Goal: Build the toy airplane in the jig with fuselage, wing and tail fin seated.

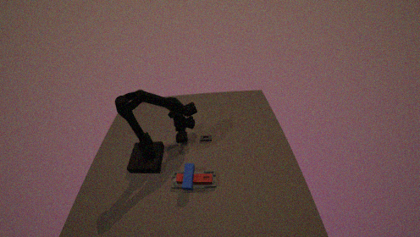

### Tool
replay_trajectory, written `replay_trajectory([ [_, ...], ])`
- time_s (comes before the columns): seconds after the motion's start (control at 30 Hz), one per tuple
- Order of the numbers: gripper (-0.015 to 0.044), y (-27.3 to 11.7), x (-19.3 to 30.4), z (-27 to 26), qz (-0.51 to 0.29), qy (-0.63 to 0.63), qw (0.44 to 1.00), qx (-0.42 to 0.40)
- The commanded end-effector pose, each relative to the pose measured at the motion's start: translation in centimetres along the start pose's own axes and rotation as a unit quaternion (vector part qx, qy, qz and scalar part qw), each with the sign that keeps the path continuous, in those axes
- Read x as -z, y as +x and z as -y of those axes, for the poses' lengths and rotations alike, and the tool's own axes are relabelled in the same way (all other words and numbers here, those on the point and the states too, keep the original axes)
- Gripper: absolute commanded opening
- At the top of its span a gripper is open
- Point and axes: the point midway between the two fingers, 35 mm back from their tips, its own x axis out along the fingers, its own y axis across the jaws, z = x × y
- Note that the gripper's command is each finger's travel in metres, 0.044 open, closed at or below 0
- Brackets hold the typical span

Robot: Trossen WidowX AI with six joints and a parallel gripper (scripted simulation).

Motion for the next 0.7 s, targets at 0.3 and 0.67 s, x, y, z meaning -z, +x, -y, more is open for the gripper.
replay_trajectory([
  [0.3, 0.0, -4.1, -0.5, -0.2, 0.009, 0.0, 1.0, -0.004],
  [0.67, 0.0, -7.7, -0.3, -0.1, 0.011, 0.001, 1.0, -0.006],
])
